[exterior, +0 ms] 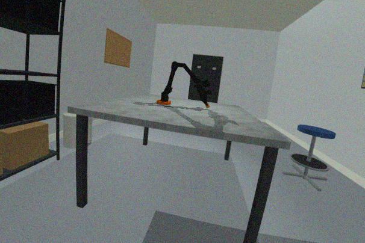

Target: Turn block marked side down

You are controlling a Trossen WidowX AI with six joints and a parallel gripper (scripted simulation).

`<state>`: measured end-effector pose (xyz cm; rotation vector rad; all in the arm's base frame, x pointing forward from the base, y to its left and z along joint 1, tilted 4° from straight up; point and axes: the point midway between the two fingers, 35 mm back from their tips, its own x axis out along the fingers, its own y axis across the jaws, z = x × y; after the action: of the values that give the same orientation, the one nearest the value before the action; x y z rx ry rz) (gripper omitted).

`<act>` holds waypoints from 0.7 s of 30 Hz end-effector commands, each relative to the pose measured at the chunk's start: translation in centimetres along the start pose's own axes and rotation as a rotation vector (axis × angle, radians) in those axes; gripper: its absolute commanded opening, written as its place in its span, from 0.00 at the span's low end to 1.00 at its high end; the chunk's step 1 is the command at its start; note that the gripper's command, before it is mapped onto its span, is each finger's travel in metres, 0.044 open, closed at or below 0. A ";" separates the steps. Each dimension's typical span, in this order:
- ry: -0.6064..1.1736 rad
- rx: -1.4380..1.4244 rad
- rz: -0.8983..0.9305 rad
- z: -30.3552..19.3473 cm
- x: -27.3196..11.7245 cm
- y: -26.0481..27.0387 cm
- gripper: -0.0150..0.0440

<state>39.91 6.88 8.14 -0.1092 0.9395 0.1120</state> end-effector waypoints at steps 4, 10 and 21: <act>-0.061 -0.004 -0.004 0.3 0.5 0.0 0.25; -0.154 -0.004 -0.002 0.3 2.0 0.0 0.25; -0.324 -0.004 0.000 -0.2 3.6 0.1 0.25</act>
<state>42.05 7.12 6.06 -0.0889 0.6427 0.1223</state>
